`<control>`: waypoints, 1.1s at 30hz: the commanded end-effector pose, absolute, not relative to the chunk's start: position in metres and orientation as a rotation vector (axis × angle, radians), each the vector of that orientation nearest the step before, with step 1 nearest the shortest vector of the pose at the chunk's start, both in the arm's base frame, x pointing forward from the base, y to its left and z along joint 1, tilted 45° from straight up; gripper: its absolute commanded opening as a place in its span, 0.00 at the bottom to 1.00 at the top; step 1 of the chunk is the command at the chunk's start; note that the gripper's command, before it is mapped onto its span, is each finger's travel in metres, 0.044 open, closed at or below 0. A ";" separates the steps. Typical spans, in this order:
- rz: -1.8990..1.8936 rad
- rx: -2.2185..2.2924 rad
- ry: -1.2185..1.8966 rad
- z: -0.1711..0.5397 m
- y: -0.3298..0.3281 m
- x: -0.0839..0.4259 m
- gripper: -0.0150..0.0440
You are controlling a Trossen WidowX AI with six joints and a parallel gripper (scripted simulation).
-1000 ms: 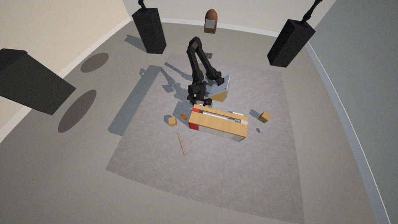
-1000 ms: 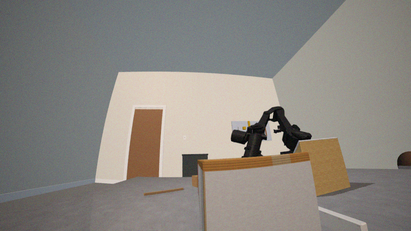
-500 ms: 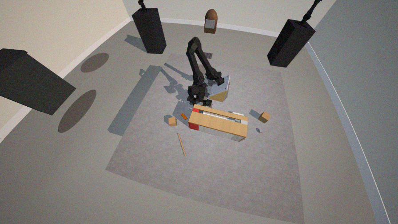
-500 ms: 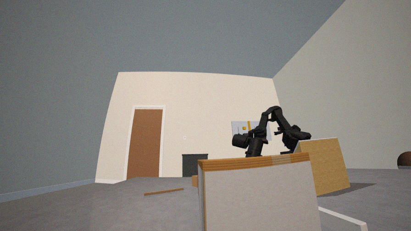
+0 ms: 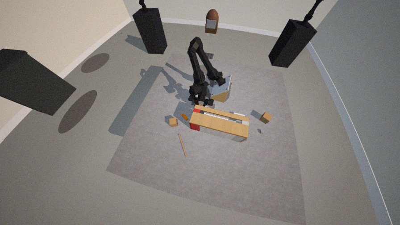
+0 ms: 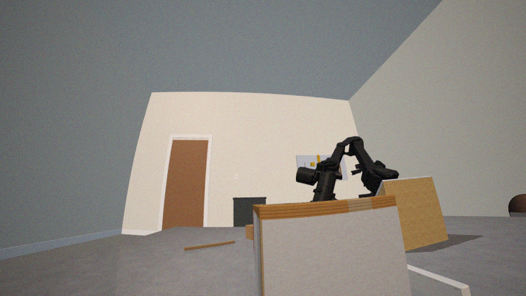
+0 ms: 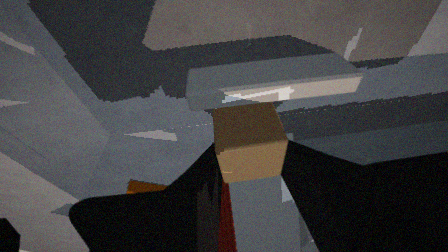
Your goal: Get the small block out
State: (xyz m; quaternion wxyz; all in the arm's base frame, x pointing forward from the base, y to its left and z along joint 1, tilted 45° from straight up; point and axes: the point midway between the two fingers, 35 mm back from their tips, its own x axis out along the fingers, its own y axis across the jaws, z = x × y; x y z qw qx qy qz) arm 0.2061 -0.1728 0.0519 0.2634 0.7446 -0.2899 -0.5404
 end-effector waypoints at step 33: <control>-1.465 1.329 -0.115 0.091 -0.132 0.213 0.25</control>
